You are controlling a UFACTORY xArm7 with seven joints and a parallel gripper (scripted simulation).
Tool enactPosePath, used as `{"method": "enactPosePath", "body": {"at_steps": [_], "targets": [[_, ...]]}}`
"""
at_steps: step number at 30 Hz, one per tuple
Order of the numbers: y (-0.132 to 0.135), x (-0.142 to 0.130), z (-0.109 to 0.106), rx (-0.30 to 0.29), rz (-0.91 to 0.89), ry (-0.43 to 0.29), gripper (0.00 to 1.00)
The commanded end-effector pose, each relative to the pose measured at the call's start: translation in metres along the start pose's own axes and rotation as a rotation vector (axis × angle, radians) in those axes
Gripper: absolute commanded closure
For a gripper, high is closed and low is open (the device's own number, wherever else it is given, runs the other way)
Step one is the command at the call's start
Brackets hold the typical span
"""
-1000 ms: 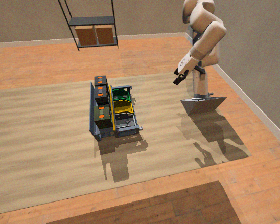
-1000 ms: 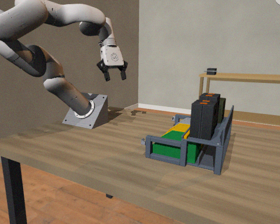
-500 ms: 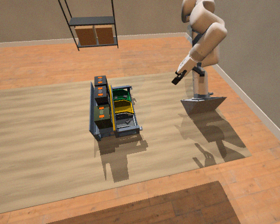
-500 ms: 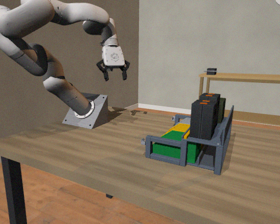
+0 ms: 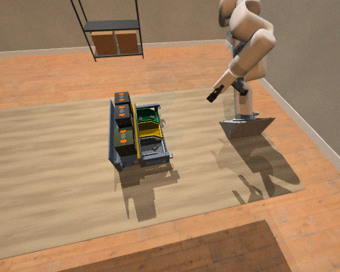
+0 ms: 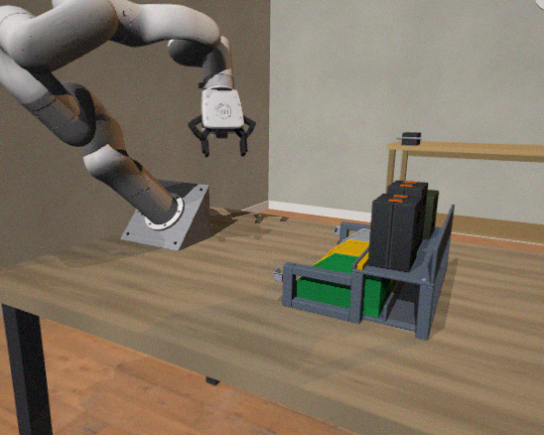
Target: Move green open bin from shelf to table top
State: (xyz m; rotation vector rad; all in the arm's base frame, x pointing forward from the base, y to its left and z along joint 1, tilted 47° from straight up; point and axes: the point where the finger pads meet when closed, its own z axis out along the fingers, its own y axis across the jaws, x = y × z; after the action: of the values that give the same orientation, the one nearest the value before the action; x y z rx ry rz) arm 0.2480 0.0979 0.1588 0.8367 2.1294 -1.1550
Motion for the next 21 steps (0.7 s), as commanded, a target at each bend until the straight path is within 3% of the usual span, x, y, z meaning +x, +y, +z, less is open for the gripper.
{"method": "enactPosePath", "body": {"at_steps": [1,13,18,21], "targets": [[0.0009,-0.0001,-0.0010,0.070,0.196,-0.002,0.00],[0.0009,-0.0001,-0.0010,0.070,0.196,-0.002,0.00],[0.0009,-0.0001,-0.0010,0.158,0.440,-0.004,0.00],[0.0009,-0.0001,-0.0010,0.158,0.440,-0.004,0.00]]}}
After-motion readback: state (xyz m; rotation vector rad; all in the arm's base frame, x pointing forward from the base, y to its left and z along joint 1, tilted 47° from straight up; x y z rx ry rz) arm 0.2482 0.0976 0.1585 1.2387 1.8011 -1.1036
